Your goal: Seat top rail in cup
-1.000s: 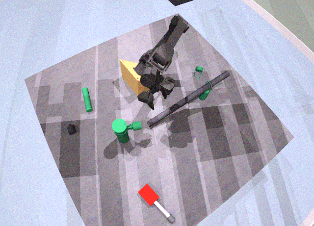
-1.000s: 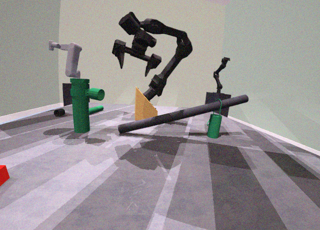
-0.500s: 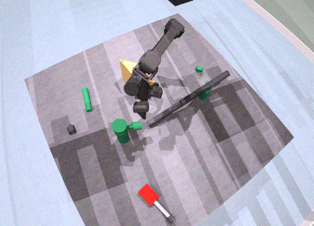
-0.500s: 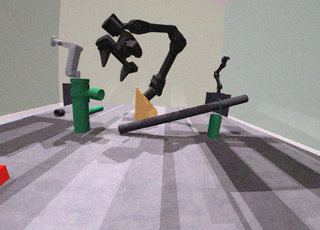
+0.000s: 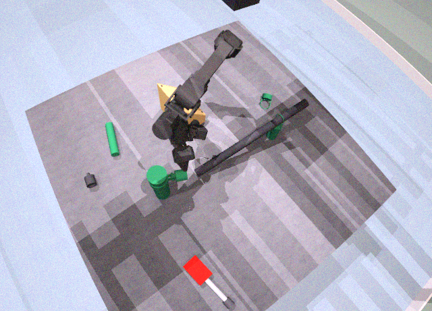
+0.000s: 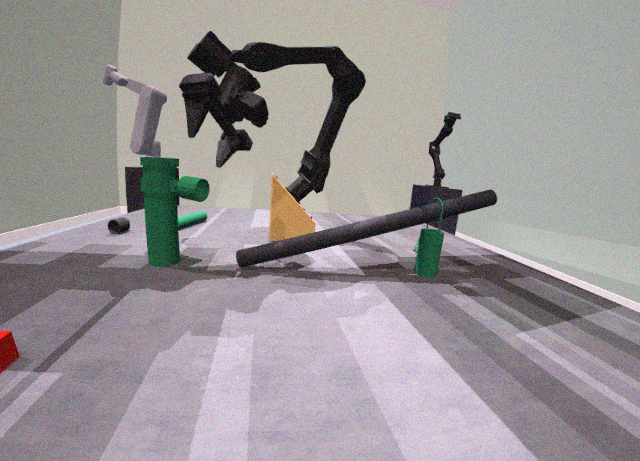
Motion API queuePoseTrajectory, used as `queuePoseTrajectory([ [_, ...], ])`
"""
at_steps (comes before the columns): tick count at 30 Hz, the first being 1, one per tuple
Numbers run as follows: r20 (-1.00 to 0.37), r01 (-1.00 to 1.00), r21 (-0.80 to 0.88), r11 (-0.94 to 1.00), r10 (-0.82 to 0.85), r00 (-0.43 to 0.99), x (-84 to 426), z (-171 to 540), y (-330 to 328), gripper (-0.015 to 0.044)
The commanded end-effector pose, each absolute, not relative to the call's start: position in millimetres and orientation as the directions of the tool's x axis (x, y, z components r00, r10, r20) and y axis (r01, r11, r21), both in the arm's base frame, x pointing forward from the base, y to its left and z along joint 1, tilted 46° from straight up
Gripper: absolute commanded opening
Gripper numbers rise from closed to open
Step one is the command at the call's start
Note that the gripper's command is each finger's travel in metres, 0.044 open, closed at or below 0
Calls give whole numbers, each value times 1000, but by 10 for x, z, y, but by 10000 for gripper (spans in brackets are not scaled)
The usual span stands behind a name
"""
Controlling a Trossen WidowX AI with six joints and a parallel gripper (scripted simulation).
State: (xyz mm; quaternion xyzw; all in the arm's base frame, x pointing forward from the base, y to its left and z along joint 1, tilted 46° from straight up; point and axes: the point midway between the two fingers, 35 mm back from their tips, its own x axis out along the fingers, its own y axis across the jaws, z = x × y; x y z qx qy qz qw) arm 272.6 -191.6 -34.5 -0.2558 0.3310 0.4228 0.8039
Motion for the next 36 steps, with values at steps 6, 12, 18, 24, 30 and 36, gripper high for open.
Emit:
queuePoseTrajectory([
  [6, -750, -855, -130, 503, 514, 416, 2692, -578, -1702, 440],
  [12, -750, -855, -130, 503, 514, 416, 2705, -598, -1690, 440],
  [18, -750, -855, -130, 503, 514, 416, 2751, -670, -1648, 440],
  [24, -750, -854, -130, 503, 513, 417, 2797, -746, -1601, 440],
  [30, -750, -854, -131, 503, 513, 417, 2841, -820, -1551, 440],
  [36, -750, -854, -131, 503, 513, 417, 2882, -892, -1499, 440],
])
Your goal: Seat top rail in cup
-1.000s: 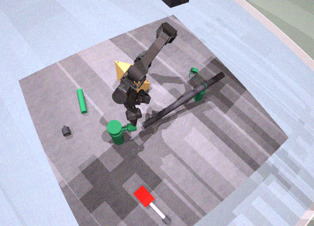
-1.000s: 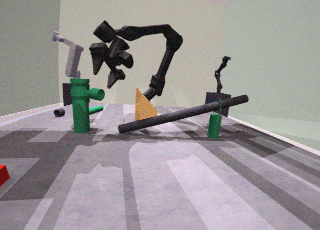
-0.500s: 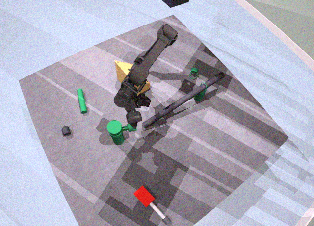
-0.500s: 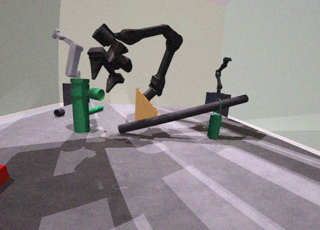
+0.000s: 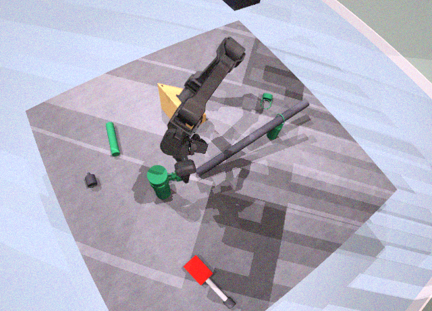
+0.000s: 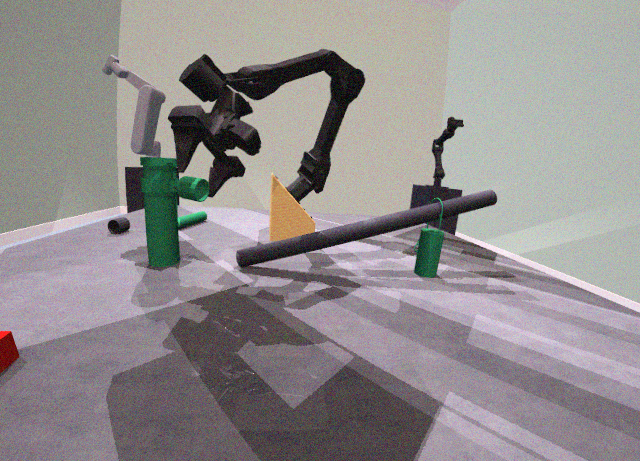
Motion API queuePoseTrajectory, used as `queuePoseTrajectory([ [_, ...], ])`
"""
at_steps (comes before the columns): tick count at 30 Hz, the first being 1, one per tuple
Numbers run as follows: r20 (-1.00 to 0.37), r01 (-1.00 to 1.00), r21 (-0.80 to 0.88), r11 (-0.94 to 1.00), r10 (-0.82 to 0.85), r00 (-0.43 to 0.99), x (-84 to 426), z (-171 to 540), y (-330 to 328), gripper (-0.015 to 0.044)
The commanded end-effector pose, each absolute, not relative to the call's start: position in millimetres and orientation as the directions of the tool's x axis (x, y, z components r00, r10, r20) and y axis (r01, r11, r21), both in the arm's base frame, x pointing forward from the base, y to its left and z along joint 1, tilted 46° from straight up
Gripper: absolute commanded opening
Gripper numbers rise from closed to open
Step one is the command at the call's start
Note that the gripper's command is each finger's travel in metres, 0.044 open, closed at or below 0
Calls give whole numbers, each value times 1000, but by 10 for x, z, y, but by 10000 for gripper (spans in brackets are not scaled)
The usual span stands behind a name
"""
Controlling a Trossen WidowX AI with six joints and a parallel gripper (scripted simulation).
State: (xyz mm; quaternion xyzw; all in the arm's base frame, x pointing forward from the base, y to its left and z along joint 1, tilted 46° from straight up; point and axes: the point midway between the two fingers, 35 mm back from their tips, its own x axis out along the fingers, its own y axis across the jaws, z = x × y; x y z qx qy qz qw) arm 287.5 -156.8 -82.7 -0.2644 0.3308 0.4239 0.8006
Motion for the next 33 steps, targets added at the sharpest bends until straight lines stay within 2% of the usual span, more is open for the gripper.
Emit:
queuePoseTrajectory([
  [1, -750, -854, -131, 503, 514, 417, 2889, -904, -1490, 440],
  [22, -747, -854, -132, 503, 516, 419, 2991, -1095, -1333, 440],
  [33, -747, -854, -132, 503, 516, 419, 2991, -1095, -1333, 151],
])
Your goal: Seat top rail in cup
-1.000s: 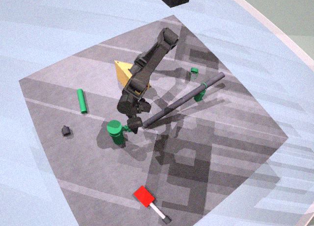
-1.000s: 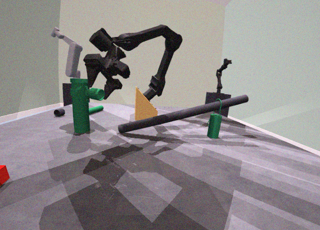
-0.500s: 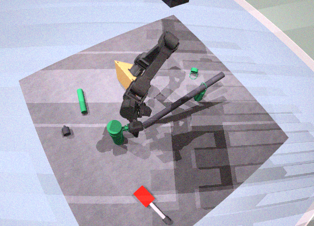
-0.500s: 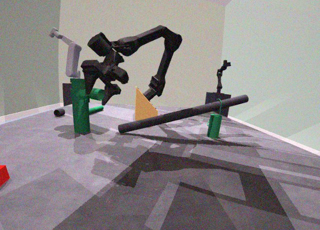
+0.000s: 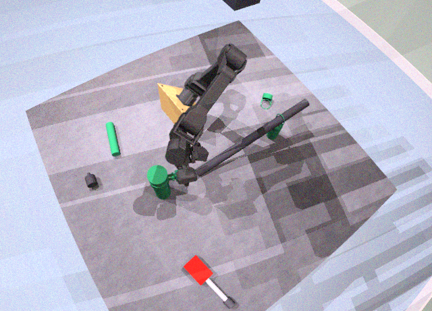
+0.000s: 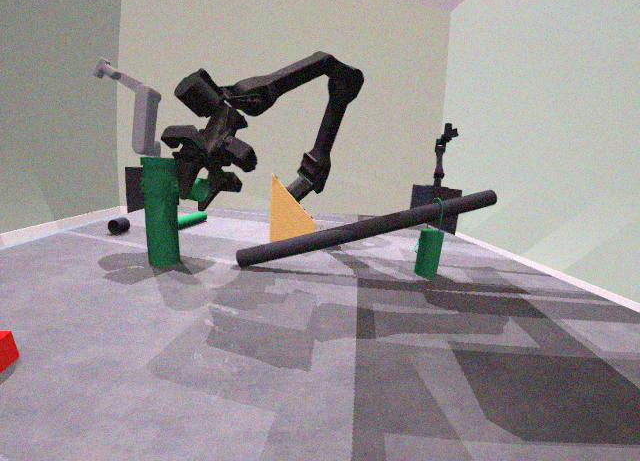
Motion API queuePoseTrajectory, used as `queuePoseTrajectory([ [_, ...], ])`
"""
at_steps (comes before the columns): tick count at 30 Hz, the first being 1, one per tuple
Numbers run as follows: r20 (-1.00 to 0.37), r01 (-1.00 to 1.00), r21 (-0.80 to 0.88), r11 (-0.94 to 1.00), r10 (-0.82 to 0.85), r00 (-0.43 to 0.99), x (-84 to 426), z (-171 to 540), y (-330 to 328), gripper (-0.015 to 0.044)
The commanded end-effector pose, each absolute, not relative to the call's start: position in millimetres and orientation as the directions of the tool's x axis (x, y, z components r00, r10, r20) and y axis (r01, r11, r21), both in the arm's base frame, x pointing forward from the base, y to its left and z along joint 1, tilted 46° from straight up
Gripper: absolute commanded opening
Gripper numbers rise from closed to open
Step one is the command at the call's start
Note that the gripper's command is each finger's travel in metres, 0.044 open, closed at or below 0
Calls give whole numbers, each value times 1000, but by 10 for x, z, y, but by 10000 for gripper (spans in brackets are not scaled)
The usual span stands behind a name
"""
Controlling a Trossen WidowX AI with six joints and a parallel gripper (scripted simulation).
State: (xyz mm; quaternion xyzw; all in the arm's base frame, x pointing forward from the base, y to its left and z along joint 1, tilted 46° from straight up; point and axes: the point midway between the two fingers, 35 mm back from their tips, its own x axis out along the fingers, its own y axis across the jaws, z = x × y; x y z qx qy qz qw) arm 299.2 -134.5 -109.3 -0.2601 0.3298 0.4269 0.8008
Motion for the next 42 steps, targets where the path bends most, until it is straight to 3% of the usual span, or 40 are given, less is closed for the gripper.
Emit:
queuePoseTrajectory([
  [1, -747, -854, -132, 503, 516, 419, 2991, -1095, -1333, 125],
  [5, -747, -854, -132, 503, 516, 419, 2991, -1095, -1333, 79],
  [8, -742, -858, -141, 494, 521, 422, 2977, -1092, -1331, 0],
  [42, -682, -891, -246, 382, 585, 439, 2810, -1062, -1317, 0],
])
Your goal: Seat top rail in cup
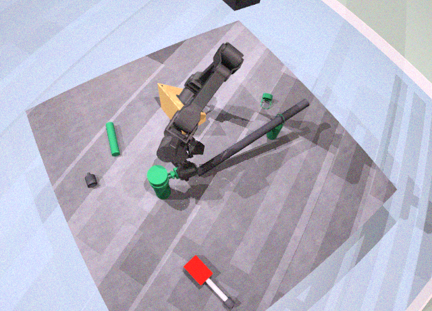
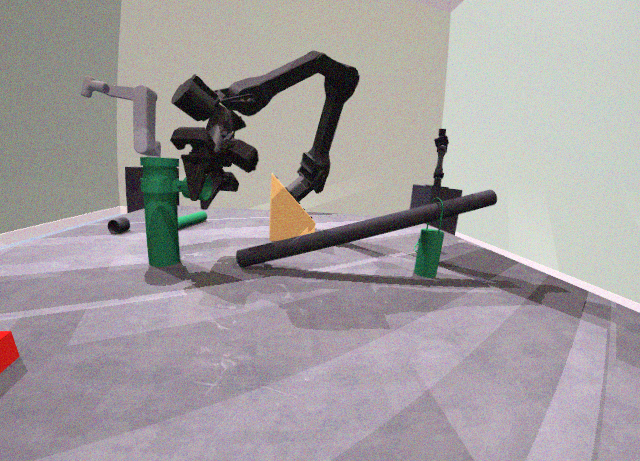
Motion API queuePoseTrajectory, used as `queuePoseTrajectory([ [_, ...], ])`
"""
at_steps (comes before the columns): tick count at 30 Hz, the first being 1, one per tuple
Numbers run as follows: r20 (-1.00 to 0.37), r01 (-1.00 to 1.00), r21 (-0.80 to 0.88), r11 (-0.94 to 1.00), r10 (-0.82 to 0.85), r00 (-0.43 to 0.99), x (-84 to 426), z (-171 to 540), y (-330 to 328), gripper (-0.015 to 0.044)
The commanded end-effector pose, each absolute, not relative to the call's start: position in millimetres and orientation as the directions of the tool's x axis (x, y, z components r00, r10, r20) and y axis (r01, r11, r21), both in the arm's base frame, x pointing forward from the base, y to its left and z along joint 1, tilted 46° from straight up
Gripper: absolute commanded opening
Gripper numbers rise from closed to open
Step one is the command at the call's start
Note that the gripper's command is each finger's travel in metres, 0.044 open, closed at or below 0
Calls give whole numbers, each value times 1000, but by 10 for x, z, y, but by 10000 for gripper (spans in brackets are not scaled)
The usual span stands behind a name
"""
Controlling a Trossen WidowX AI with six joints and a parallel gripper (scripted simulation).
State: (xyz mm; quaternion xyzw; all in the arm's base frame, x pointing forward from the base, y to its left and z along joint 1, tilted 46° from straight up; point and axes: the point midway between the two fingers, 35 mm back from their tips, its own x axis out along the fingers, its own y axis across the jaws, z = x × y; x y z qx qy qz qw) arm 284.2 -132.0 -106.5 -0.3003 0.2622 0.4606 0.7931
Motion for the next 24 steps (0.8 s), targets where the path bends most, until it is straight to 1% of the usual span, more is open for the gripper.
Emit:
queuePoseTrajectory([
  [1, -681, -891, -248, 381, 585, 439, 2808, -1062, -1317, 0],
  [24, -646, -897, -309, 316, 622, 442, 2712, -1054, -1318, 0],
])
